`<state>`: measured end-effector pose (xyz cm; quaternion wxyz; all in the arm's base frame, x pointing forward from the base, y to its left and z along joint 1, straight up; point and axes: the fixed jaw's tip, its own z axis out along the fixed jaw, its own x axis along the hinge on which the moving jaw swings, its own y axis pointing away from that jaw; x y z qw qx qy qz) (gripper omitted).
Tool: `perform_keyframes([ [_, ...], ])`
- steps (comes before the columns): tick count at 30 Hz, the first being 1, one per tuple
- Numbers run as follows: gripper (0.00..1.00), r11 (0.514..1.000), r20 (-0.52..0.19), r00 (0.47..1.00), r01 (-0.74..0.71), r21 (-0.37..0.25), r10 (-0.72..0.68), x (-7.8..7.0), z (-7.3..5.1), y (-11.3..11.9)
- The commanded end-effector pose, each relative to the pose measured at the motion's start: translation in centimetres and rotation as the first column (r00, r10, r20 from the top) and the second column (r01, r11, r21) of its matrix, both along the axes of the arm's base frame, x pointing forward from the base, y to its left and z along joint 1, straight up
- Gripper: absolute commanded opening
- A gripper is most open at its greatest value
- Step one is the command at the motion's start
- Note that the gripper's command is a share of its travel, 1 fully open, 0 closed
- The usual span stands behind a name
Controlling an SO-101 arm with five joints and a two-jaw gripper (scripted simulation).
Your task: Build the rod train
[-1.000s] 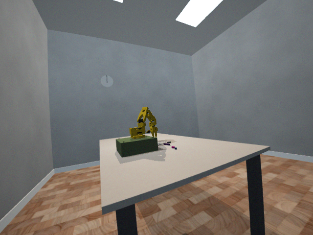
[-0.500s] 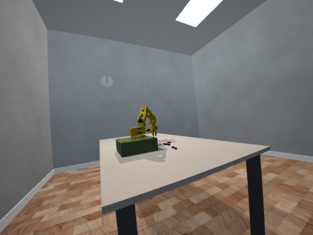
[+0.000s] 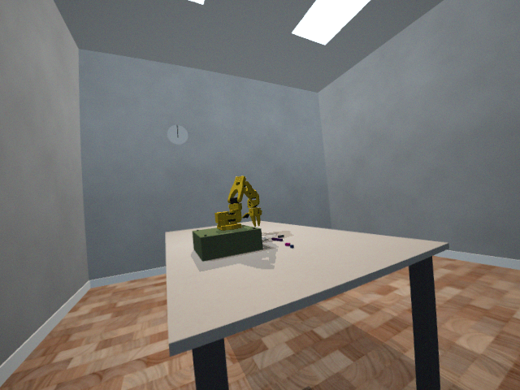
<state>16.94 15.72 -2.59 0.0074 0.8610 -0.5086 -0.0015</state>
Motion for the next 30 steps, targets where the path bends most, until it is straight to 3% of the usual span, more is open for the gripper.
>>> perform_keyframes([
  [1, 0.17, 1.000, 0.011, 1.000, -0.002, 0.012, 0.002, 0.1, 0.5, 0.1],
  [7, 0.17, 0.999, 0.011, 0.999, -0.034, 0.012, 0.034, -0.1, 0.5, 0.4],
  [11, 0.17, 0.989, 0.011, 0.989, -0.150, 0.012, 0.150, -1.1, 0.4, 1.2],
  [16, 0.18, 0.941, 0.011, 0.941, -0.339, 0.012, 0.339, -2.9, 0.3, 2.5],
  [18, 0.18, 0.941, 0.011, 0.941, -0.339, 0.012, 0.339, -2.9, 0.3, 2.5],
  [24, 0.18, 0.816, 0.012, 0.816, -0.578, 0.012, 0.578, -5.4, 0.2, 3.9],
  [30, 0.18, 0.693, 0.012, 0.693, -0.721, 0.012, 0.721, -7.3, 0.1, 4.8],
])
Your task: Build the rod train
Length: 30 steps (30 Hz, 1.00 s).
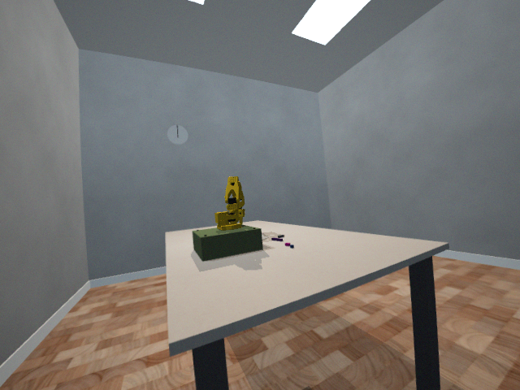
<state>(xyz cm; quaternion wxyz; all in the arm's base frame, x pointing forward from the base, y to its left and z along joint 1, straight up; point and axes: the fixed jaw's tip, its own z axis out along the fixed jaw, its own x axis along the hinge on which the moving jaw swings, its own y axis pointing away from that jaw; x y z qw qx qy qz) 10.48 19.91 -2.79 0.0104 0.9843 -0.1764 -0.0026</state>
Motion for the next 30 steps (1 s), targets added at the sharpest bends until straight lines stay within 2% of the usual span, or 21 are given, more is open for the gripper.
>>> perform_keyframes([
  [1, 0.18, 0.992, 0.010, 0.992, -0.125, 0.021, 0.125, -1.2, 0.3, 0.7],
  [8, 0.19, 0.979, 0.010, 0.980, -0.201, 0.021, 0.200, -1.9, 0.3, 1.0],
  [27, 0.19, 0.979, 0.010, 0.979, -0.203, 0.021, 0.203, -2.0, 0.3, 1.0],
  [28, 0.19, 0.976, 0.014, 0.976, -0.218, 0.028, 0.217, -2.4, 0.7, 0.9],
  [30, 0.19, 0.976, 0.014, 0.976, -0.218, 0.028, 0.217, -2.4, 0.7, 0.9],
])
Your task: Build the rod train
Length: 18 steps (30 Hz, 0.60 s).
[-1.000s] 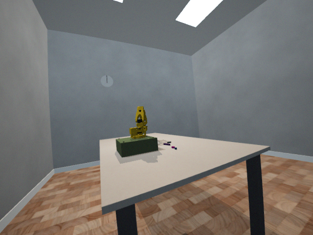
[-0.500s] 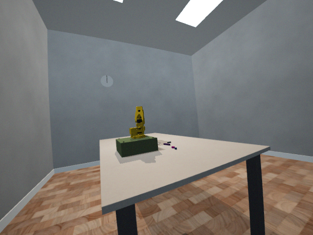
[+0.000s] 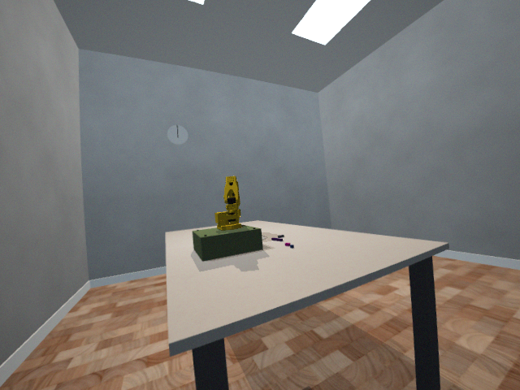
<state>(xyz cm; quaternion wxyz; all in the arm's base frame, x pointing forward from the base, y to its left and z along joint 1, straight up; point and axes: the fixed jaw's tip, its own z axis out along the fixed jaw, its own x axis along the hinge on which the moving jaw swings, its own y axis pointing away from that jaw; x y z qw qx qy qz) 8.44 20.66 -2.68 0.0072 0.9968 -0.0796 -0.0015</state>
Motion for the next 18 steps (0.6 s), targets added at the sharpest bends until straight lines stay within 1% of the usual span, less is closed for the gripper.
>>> perform_keyframes([
  [1, 0.19, 0.999, 0.008, 1.000, -0.024, 0.023, 0.024, -0.31, 0.57, 0.18],
  [18, 0.19, 0.999, 0.008, 1.000, -0.024, 0.023, 0.024, -0.31, 0.54, 0.18],
])
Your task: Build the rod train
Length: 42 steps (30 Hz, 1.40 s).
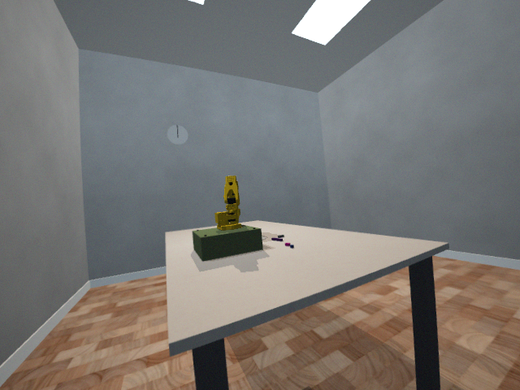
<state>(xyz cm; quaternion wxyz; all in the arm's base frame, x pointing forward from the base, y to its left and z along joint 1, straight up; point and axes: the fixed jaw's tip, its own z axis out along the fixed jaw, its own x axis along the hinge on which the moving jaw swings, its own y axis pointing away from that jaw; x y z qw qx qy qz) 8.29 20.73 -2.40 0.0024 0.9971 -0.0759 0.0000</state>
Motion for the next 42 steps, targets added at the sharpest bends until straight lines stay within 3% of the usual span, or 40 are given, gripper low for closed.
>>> perform_keyframes([
  [1, 0.19, 1.000, 0.004, 1.000, -0.017, 0.014, 0.017, -0.2, 0.2, 0.1],
  [9, 0.19, 1.000, 0.004, 1.000, -0.017, 0.014, 0.017, -0.1, -0.2, 0.2],
  [32, 0.19, 1.000, 0.004, 1.000, -0.017, 0.014, 0.017, -0.1, -3.9, 0.2],
  [42, 0.19, 1.000, 0.004, 1.000, -0.017, 0.014, 0.017, -0.1, -4.6, 0.2],
])
